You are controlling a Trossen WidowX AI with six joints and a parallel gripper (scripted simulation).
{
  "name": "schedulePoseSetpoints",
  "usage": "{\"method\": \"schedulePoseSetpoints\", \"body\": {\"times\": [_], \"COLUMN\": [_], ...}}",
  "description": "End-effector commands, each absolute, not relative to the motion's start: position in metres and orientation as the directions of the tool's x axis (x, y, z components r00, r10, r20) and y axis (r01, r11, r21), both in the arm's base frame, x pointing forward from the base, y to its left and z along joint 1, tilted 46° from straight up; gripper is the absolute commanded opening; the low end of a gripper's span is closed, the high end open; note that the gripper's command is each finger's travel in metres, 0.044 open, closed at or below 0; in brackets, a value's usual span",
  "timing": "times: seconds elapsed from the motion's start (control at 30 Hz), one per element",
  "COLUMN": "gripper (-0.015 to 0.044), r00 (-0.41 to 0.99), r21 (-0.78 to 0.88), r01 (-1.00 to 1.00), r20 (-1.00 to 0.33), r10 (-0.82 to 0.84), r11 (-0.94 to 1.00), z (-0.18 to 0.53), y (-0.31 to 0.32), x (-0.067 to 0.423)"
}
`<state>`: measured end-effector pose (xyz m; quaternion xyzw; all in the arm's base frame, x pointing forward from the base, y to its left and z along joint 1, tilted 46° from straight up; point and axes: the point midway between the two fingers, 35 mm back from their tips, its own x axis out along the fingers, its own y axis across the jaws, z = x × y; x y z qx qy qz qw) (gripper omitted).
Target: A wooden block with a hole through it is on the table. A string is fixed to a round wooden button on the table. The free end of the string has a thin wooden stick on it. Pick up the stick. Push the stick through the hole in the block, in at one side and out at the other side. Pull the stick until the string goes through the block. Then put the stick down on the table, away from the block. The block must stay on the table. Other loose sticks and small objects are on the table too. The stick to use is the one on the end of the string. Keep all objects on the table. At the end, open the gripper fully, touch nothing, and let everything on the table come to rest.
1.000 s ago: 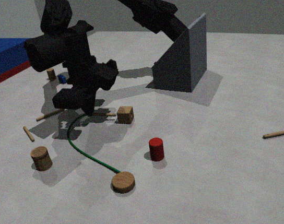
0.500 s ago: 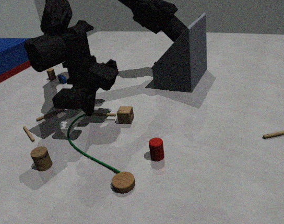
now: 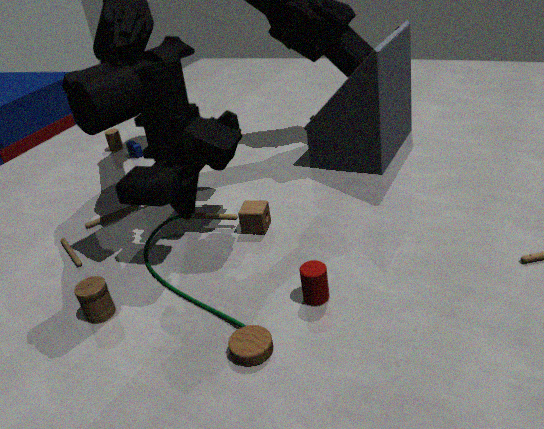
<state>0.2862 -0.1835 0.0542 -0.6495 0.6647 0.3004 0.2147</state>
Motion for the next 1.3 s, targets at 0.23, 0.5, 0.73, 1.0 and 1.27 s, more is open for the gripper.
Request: {"method": "schedulePoseSetpoints", "body": {"times": [0.23,0.5,0.73,1.0,1.27], "gripper": [0.0,0.0,0.0,0.0,0.0], "r00": [-0.064,-0.065,-0.065,-0.066,-0.066], "r21": [0.125,0.131,0.136,0.143,0.149], "r01": [-0.992,-0.991,-0.99,-0.989,-0.988], "r20": [-0.675,-0.675,-0.674,-0.673,-0.672], "r10": [-0.735,-0.735,-0.736,-0.736,-0.738], "r11": [-0.028,-0.033,-0.037,-0.042,-0.047], "z": [0.06,0.067,0.073,0.081,0.088], "y": [-0.189,-0.196,-0.202,-0.209,-0.217], "x": [0.288,0.291,0.292,0.294,0.295]}}
